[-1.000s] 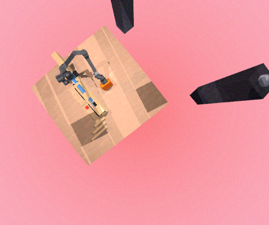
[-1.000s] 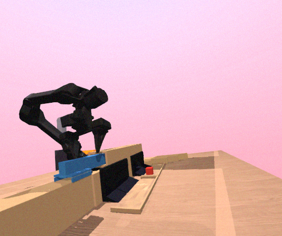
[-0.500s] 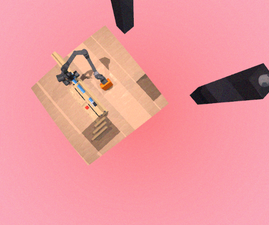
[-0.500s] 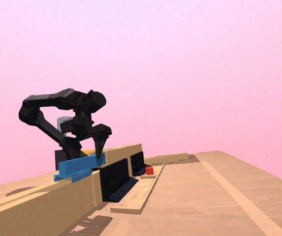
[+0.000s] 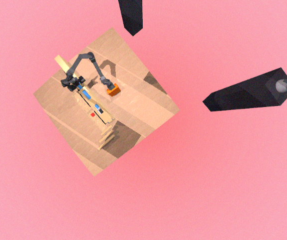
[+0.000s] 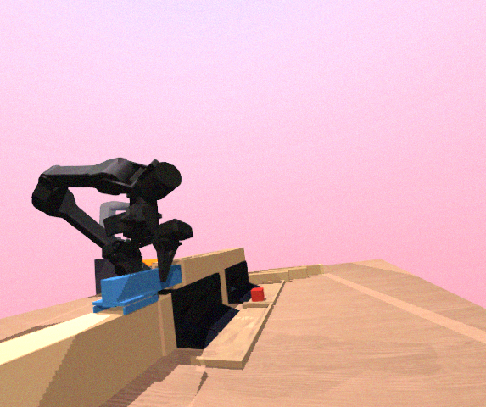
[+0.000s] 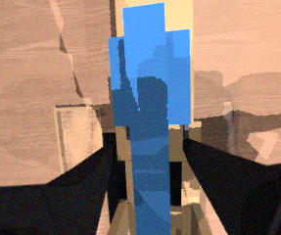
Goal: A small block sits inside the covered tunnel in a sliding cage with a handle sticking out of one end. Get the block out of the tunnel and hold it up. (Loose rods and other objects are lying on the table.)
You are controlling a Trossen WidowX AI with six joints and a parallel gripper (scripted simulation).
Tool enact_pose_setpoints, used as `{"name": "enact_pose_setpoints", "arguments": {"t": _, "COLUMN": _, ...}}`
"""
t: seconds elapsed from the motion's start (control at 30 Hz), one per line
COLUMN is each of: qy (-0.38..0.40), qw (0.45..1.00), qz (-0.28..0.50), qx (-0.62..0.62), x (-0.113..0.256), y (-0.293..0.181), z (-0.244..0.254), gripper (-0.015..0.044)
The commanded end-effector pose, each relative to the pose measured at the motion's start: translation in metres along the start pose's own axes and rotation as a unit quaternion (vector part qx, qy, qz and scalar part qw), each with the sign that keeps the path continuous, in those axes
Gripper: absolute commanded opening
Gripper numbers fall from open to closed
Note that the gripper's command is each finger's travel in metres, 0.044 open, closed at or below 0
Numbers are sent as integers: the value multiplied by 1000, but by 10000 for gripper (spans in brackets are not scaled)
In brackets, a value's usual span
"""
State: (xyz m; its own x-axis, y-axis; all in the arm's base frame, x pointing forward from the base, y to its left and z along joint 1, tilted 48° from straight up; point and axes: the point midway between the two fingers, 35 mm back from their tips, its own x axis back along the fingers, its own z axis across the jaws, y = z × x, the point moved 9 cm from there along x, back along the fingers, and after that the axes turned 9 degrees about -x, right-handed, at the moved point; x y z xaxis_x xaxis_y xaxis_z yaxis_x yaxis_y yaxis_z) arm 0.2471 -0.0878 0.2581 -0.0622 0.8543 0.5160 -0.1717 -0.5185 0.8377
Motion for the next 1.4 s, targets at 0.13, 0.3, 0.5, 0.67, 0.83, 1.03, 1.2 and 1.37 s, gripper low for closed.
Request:
{"name": "enact_pose_setpoints", "arguments": {"t": 0.13, "qy": 0, "qw": 1000, "qz": 0, "qx": -3, "x": 0, "y": 0, "z": 1, "gripper": 72}}
{"name": "enact_pose_setpoints", "arguments": {"t": 0.3, "qy": 0, "qw": 1000, "qz": 0, "qx": -3, "x": 0, "y": 0, "z": 1, "gripper": 0}}
{"name": "enact_pose_setpoints", "arguments": {"t": 0.5, "qy": 0, "qw": 1000, "qz": 2, "qx": -2, "x": 1, "y": -14, "z": 0, "gripper": 0}}
{"name": "enact_pose_setpoints", "arguments": {"t": 0.67, "qy": -1, "qw": 1000, "qz": 4, "qx": -2, "x": 3, "y": -30, "z": -1, "gripper": 0}}
{"name": "enact_pose_setpoints", "arguments": {"t": 0.83, "qy": -1, "qw": 1000, "qz": 5, "qx": -2, "x": 4, "y": -46, "z": -4, "gripper": 0}}
{"name": "enact_pose_setpoints", "arguments": {"t": 1.03, "qy": -1, "qw": 1000, "qz": 5, "qx": -1, "x": 7, "y": -65, "z": -8, "gripper": 0}}
{"name": "enact_pose_setpoints", "arguments": {"t": 1.2, "qy": 1, "qw": 998, "qz": -30, "qx": -46, "x": 6, "y": -33, "z": -2, "gripper": 79}}
{"name": "enact_pose_setpoints", "arguments": {"t": 1.37, "qy": 1, "qw": 999, "qz": -28, "qx": -43, "x": 8, "y": -33, "z": -2, "gripper": 210}}
